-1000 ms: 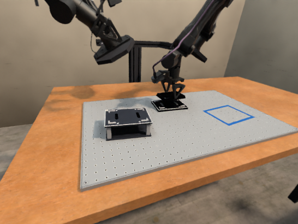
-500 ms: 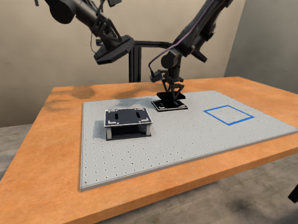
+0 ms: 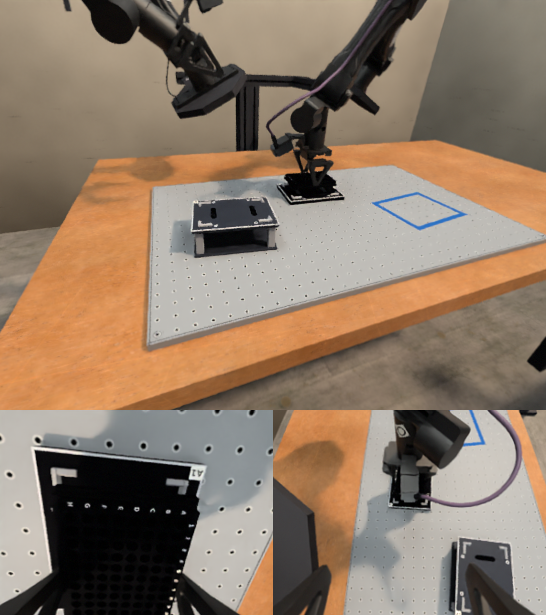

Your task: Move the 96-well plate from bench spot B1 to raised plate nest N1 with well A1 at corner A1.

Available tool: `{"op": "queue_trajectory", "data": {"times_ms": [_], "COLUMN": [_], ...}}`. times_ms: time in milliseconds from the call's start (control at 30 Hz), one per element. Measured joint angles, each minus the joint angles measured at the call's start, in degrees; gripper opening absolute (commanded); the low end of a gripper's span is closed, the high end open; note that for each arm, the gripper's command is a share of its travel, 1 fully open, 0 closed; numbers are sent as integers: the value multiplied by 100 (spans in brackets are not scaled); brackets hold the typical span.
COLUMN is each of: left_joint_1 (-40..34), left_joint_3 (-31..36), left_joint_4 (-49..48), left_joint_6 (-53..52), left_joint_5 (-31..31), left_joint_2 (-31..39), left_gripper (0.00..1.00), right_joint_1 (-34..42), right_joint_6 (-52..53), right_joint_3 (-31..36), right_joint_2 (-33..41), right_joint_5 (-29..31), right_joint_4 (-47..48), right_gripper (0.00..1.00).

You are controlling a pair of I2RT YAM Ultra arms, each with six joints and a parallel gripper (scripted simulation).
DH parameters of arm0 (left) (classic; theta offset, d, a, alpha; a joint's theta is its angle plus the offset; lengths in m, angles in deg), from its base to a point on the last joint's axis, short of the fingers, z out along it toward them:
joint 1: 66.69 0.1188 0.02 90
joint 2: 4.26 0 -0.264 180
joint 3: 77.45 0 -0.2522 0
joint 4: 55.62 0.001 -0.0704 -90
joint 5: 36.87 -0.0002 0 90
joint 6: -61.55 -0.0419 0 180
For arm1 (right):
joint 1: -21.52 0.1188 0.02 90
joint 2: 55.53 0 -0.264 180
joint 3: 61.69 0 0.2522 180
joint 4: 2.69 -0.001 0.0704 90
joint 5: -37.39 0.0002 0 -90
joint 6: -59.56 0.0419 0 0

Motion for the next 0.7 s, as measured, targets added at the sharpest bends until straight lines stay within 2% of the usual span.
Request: {"op": "queue_trajectory", "data": {"times_ms": [700], "left_joint_1": [146], "left_joint_3": [0], "left_joint_4": [-260], "left_joint_6": [-232], "left_joint_5": [37], "left_joint_2": [-2], "left_gripper": [79], "right_joint_1": [0], "right_joint_6": [0], "right_joint_3": [0], "right_joint_2": [0], "right_joint_5": [0], "right_joint_4": [0], "right_gripper": [100]}}
